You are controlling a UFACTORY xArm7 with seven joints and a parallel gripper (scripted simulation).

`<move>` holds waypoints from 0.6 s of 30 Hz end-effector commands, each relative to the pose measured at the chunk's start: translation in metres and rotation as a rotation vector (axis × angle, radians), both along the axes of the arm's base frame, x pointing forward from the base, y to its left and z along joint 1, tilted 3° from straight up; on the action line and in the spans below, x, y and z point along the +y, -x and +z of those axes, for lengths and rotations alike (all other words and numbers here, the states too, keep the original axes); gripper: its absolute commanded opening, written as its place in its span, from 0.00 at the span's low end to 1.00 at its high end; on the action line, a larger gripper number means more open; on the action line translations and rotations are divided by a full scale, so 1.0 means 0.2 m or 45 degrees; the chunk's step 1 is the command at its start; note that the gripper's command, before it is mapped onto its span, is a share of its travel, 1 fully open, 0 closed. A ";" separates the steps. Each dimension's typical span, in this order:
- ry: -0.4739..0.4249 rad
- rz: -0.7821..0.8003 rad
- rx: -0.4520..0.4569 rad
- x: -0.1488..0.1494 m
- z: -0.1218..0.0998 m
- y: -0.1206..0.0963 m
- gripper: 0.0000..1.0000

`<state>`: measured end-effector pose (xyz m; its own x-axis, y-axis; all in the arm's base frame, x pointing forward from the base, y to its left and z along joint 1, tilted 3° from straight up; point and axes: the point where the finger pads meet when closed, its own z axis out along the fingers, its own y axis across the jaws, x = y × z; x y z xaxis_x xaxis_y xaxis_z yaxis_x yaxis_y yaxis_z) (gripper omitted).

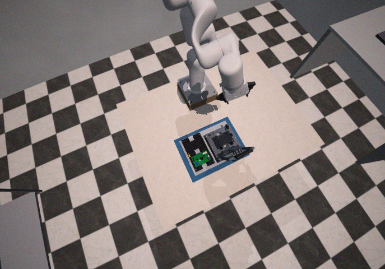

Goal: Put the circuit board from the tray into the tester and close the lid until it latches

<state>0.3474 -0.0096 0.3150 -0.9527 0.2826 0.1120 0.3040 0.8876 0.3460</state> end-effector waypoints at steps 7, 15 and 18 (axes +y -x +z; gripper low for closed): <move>0.009 -0.034 0.008 -0.02 0.00 -0.03 1.00; 0.053 -0.279 0.084 -0.17 -0.06 -0.13 1.00; 0.053 -0.279 0.084 -0.17 -0.06 -0.13 1.00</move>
<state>0.3707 -0.0405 0.3023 -0.8677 0.4716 0.1571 0.4970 0.8183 0.2887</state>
